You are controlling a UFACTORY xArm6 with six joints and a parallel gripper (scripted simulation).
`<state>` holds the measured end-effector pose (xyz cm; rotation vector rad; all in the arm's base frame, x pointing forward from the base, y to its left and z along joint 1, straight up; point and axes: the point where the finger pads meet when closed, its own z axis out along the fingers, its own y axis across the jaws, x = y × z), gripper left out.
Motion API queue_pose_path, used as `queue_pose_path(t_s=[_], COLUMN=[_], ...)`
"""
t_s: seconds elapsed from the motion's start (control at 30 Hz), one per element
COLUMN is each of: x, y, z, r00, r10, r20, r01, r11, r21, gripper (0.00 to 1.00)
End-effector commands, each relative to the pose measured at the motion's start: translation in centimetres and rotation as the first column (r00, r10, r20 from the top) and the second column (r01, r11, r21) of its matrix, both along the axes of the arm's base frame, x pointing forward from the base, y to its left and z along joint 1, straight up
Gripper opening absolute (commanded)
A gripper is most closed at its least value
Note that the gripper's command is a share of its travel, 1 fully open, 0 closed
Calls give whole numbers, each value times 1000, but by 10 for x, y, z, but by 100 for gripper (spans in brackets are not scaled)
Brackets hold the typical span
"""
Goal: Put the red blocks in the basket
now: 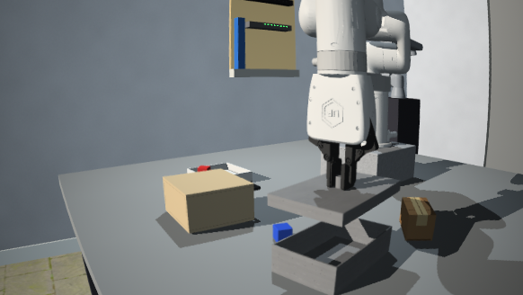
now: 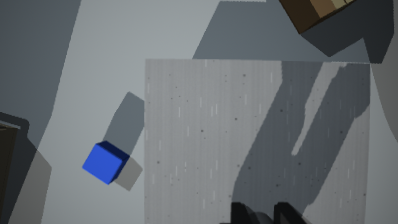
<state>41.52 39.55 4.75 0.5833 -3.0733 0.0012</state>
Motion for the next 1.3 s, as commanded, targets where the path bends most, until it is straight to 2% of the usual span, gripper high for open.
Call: queue_pose_path(t_s=[0.0,0.6,1.27], x=[1,1,1], y=[1,2,2], z=[-4,-30,-33], r00=[1000,1000,1000], r10=[0,0,0], r20=[4,4,4], r01=[0,0,0], r11=[1000,1000,1000], r21=[4,4,4], gripper=[0,0,0])
